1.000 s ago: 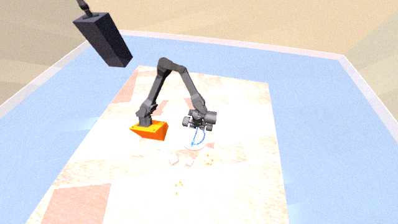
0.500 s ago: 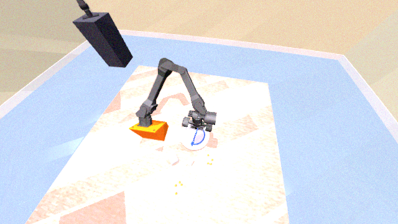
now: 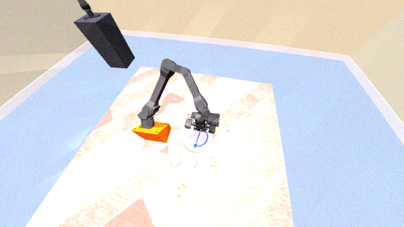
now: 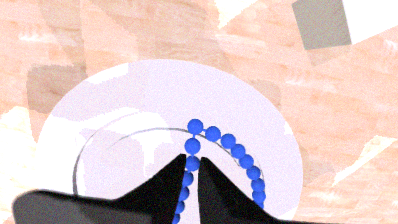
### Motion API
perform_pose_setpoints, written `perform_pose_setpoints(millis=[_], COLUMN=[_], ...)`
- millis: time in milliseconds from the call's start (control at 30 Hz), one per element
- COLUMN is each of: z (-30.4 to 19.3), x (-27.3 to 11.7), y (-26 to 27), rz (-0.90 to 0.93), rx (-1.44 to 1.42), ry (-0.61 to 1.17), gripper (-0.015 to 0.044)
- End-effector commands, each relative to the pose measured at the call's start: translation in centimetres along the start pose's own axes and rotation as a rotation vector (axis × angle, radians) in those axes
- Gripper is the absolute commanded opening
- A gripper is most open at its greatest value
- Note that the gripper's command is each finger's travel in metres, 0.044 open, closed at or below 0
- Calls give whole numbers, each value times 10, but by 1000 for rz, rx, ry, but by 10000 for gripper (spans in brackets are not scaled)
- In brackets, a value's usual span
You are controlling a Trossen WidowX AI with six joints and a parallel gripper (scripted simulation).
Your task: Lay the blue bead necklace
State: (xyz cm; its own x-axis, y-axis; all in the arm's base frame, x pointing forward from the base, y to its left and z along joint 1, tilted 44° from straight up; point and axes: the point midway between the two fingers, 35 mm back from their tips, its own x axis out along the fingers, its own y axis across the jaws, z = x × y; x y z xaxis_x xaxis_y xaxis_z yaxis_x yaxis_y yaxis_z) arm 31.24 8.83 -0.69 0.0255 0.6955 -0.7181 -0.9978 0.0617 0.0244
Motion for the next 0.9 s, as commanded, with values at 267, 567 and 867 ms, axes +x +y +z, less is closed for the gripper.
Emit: perform_pose_setpoints(millis=[267,567,867], z=[0,3,22], x=[-1,-6,-6], y=[0,5,25], rz=[0,3,4], rx=[0,8,9], ry=[0,-3,-4], gripper=[0,0,0])
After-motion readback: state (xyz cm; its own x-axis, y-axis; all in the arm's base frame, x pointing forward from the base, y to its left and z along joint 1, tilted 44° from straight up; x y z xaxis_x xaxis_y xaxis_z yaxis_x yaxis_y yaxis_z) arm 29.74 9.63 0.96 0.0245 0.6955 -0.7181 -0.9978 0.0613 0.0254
